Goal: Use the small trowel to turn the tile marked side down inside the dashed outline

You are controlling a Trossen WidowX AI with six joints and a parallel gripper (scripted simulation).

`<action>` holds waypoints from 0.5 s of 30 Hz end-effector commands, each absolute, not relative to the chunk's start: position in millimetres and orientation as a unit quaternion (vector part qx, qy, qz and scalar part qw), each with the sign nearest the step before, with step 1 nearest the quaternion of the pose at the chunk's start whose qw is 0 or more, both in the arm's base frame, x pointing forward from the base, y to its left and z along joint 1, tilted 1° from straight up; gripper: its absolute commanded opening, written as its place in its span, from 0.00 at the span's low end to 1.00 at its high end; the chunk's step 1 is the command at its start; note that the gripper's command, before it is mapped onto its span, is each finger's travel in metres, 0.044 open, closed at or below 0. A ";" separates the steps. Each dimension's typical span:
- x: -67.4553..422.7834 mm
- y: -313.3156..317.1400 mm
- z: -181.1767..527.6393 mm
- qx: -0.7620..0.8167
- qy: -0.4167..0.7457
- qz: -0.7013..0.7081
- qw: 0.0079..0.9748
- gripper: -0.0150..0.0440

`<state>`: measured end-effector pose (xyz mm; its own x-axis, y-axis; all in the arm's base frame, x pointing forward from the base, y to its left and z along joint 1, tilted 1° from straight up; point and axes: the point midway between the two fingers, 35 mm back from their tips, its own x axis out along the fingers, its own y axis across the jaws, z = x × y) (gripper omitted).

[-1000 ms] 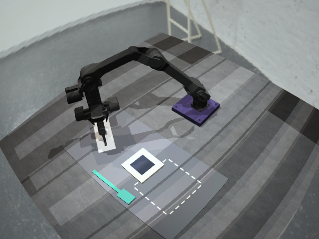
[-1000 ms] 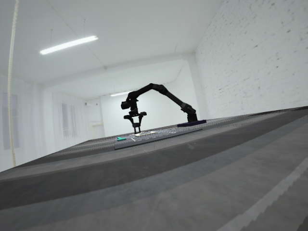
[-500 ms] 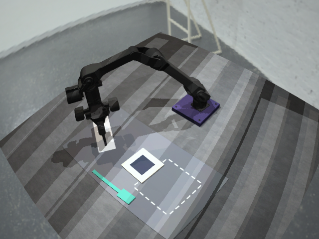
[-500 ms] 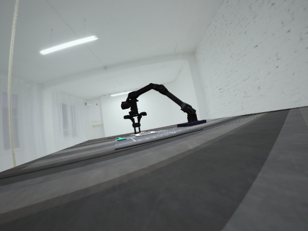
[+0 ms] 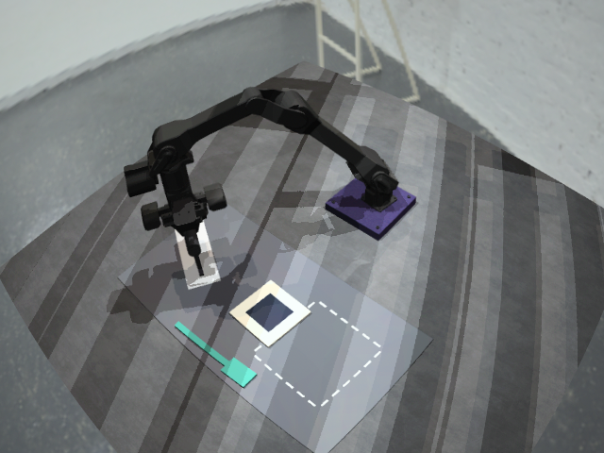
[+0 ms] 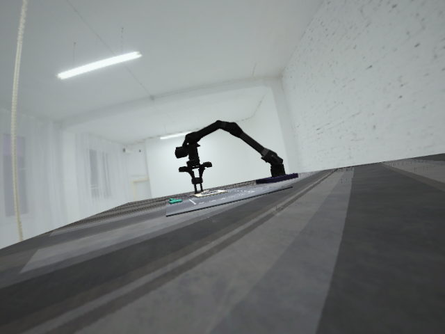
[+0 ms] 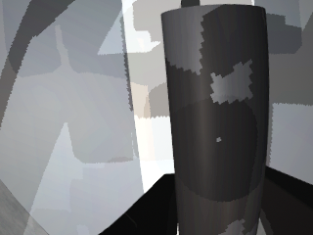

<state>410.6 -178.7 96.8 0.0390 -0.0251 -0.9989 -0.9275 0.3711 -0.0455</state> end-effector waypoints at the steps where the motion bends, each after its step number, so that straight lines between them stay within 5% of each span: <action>1: 410.9 -178.5 97.3 -0.440 0.559 0.409 0.572 0.47; 15: 411.0 -178.5 97.2 -0.535 0.477 0.502 0.484 0.47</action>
